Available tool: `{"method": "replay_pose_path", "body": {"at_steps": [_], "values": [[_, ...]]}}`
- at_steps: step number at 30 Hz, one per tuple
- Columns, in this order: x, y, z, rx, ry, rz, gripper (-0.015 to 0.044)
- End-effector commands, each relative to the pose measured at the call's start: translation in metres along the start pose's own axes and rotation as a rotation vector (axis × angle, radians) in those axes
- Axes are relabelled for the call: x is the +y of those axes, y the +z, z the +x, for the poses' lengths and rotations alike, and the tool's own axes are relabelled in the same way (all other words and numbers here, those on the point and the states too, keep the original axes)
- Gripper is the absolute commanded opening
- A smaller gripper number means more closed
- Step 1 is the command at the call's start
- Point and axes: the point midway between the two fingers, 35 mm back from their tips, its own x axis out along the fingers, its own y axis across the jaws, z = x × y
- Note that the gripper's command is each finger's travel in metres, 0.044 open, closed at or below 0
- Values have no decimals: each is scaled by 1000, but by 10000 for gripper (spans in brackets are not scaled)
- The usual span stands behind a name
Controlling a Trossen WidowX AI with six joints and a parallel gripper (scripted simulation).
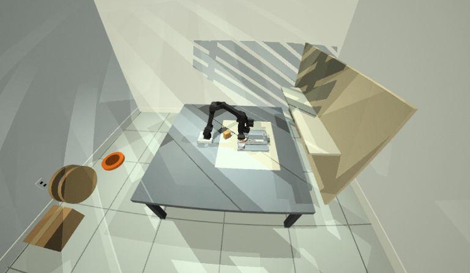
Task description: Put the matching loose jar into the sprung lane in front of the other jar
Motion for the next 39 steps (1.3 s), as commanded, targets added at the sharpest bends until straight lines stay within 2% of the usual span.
{"method": "replay_pose_path", "body": {"at_steps": [1, 39], "values": [[0, 7, -3, -23, -2, 5, 0], [0, 9, 4, -23, -2, 5, 0]]}}
